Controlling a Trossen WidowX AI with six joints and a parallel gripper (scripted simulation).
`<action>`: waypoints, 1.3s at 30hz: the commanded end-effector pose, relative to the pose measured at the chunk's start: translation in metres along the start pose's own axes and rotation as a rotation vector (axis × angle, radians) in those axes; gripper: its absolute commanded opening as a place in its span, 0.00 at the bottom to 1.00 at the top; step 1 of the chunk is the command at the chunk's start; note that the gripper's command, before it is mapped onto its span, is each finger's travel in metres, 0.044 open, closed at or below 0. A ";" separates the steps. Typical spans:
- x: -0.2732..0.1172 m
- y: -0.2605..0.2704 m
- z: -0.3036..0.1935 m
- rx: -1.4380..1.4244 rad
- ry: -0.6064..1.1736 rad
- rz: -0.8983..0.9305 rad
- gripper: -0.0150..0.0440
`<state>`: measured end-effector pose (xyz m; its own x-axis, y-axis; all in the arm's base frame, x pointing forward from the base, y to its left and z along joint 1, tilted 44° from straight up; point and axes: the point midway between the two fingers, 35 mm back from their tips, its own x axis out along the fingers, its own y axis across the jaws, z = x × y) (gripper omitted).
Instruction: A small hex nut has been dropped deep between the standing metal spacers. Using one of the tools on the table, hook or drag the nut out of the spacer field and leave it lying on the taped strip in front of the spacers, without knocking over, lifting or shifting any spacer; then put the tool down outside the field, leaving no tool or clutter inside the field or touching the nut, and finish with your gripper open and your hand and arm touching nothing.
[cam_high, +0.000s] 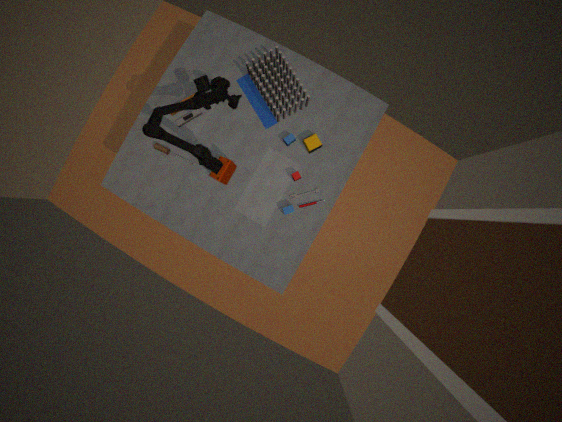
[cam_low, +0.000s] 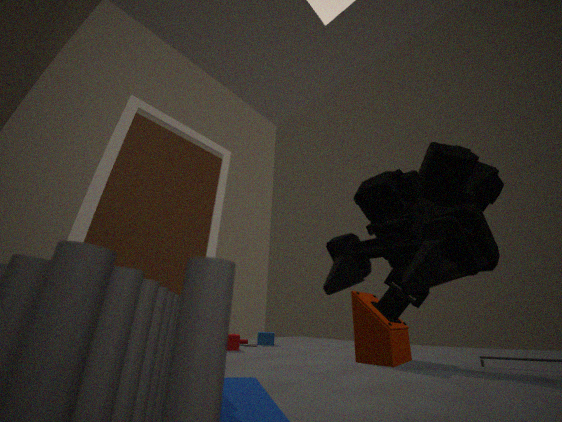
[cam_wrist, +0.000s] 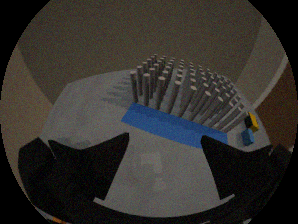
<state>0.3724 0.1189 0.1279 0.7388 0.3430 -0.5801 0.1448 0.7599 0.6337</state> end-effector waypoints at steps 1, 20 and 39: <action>-0.011 0.040 -0.022 0.145 0.098 0.059 1.00; -0.127 0.171 -0.132 0.760 0.611 0.027 1.00; -0.322 0.170 -0.276 0.991 1.096 -0.558 1.00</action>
<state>0.0299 0.3026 0.2753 -0.1629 0.7591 -0.6303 0.8961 0.3812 0.2275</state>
